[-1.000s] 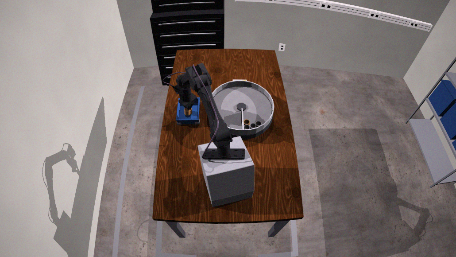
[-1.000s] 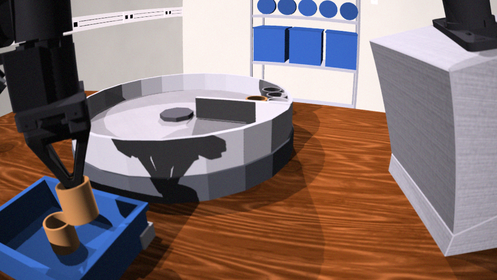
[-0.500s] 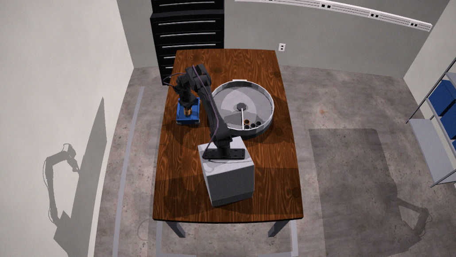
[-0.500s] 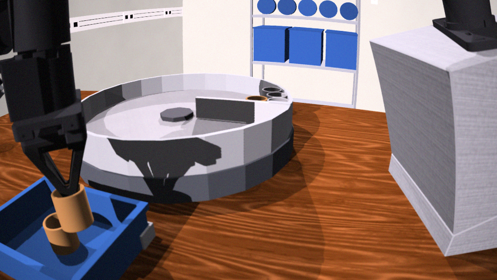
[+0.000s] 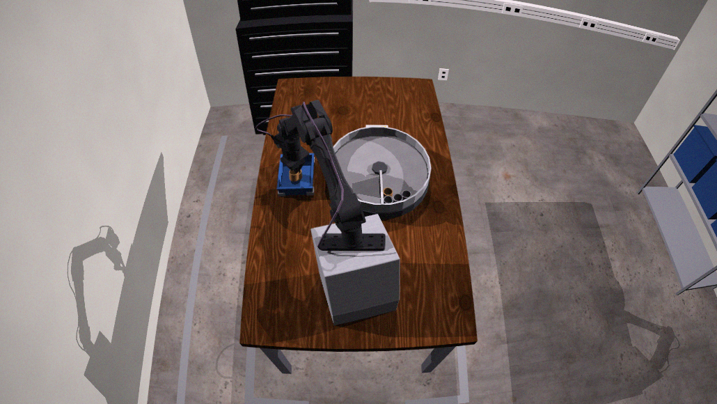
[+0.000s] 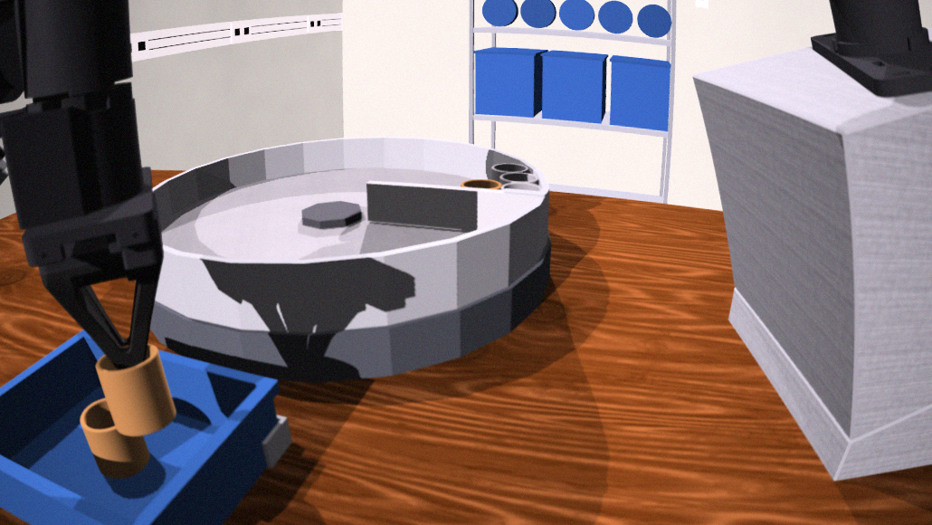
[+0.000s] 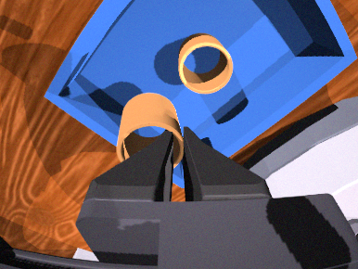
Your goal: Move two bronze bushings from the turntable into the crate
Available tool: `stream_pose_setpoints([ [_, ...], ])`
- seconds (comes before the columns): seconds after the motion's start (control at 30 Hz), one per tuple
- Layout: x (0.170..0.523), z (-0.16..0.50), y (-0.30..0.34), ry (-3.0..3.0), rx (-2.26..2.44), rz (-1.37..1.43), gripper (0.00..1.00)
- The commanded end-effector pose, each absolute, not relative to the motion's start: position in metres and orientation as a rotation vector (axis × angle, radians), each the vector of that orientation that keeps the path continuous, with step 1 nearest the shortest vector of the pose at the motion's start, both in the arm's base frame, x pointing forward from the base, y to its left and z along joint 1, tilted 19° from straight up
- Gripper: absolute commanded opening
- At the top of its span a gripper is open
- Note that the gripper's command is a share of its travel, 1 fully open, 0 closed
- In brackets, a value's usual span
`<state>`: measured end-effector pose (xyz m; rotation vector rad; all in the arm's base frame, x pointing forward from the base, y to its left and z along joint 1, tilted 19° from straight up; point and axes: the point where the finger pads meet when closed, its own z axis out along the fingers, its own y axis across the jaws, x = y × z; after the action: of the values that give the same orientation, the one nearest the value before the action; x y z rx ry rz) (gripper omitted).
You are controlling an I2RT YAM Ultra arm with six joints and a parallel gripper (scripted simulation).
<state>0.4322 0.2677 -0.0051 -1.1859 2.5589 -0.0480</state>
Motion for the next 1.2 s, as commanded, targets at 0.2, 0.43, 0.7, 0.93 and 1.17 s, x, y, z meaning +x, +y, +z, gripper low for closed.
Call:
stream_pose_setpoints([
  [0.2, 0.437, 0.014, 0.271, 2.518, -1.18, -0.029, 0.0],
  [0.43, 0.433, 0.006, 0.268, 2.528, -1.185, -0.031, 0.0],
  [0.7, 0.439, 0.013, 0.271, 2.503, -1.17, -0.025, 0.0],
  [0.93, 0.436, 0.012, 0.27, 2.514, -1.176, -0.027, 0.0],
  [1.17, 0.436, 0.012, 0.27, 2.514, -1.176, -0.027, 0.0],
])
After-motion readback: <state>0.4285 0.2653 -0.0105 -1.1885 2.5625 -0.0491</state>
